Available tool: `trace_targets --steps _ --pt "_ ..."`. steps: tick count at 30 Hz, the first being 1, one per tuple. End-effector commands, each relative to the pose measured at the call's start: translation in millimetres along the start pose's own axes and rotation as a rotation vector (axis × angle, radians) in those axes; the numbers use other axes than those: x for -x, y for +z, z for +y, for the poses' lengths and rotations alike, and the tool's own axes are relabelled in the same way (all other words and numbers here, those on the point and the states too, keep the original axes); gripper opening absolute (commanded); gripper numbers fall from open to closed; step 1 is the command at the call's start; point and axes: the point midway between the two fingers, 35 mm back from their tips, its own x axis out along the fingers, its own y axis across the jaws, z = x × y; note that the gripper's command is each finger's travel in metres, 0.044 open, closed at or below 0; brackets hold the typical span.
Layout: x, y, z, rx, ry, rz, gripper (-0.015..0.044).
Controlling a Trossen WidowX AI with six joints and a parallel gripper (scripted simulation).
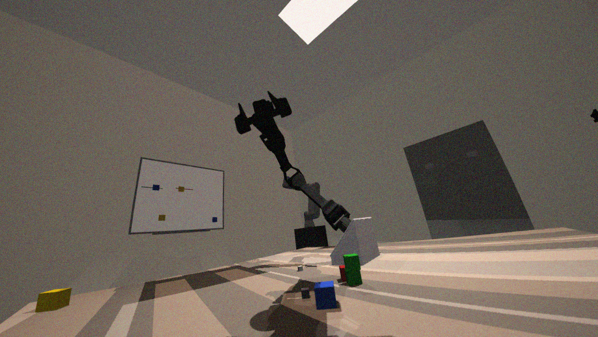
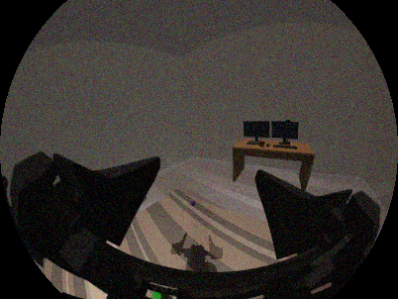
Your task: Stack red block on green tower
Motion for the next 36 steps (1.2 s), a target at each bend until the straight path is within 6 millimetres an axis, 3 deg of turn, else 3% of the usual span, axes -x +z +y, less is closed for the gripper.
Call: trace_targets --steps 1,7,13,18,24,27,36 --pt "-22.6 -69.6 24.3 -0.026 0.026 0.231 0.0440" --pt "-30.0 -158.0 52.0 -0.048 0.034 0.530 0.0440" --pt "-13.5 -247.6 75.8 -0.034 0.016 0.851 0.0440" --pt "20.3 -318.4 89.7 0.019 -0.022 1.138 0.0440" --pt "85.7 -390.1 94.7 0.165 -0.099 1.508 0.0440" --pt "109.1 -406.0 92.7 0.232 -0.128 1.619 0.0440" --pt "115.6 -406.1 91.3 0.236 -0.129 1.624 0.0440"
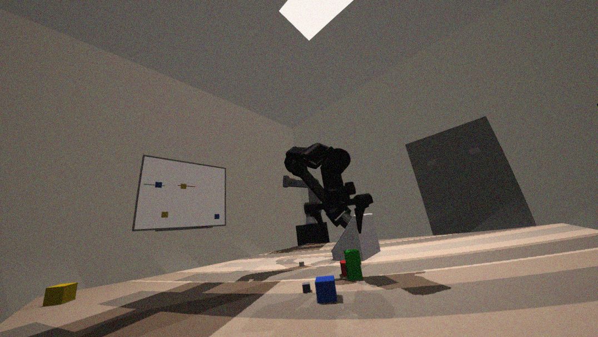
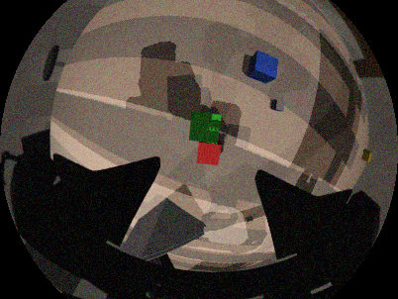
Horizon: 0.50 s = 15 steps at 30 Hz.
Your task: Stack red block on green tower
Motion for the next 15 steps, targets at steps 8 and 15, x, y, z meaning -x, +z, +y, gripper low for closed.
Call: trace_targets --steps 8,15 --pt "-28.9 -6.8 -0.9 0.007 -0.013 0.022 0.0440" --pt "-50.4 -10.6 -1.6 0.006 -0.015 0.023 0.0440"
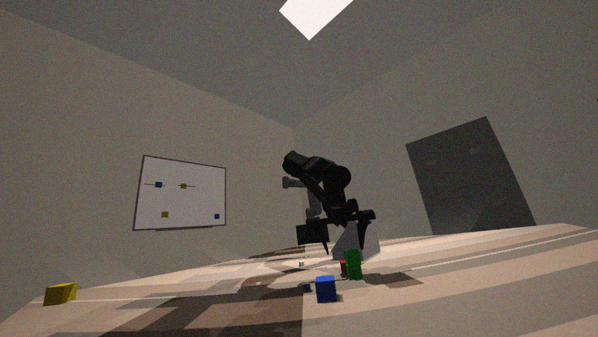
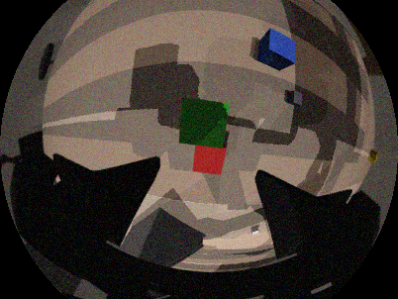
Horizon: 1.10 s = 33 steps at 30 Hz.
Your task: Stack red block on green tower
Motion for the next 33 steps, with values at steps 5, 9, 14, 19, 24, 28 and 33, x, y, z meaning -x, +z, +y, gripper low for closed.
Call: trace_targets --steps 5,9,14,19,24,28,33 --pt "-9.1 -2.5 0.7 0.009 -0.007 0.004 0.0440" --pt "-13.8 -2.2 0.6 0.009 -0.007 0.003 0.0440" --pt "-22.1 -2.0 0.5 0.009 -0.007 0.003 0.0440" --pt "-30.3 -2.0 0.3 0.009 -0.007 0.003 0.0440" --pt "-38.4 -2.4 0.2 0.009 -0.008 0.004 0.0440" --pt "-44.9 -2.9 0.1 0.009 -0.008 0.004 0.0440" --pt "-50.3 -3.4 0.0 0.009 -0.009 0.005 0.0440"
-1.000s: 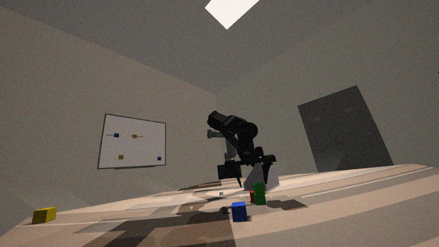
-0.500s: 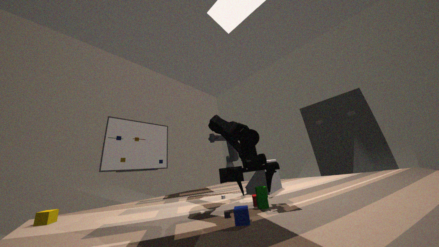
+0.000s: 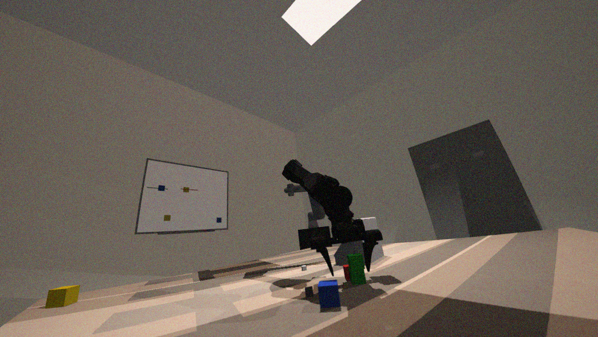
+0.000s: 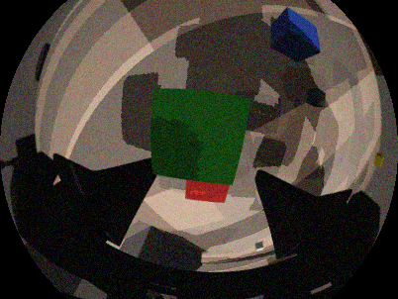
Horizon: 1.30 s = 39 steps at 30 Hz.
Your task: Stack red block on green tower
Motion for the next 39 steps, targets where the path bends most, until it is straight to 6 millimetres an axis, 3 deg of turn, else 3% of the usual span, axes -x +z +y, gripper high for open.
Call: trace_targets --steps 1,19,31,39 --pt "-7.0 -3.5 1.4 0.011 -0.004 0.013 0.0440" --pt "-6.1 -3.6 1.4 0.011 -0.004 0.013 0.0440" --pt "-6.1 -3.6 1.4 0.011 -0.004 0.013 0.0125" --pt "-6.1 -3.6 1.4 0.011 -0.004 0.013 0.0072"
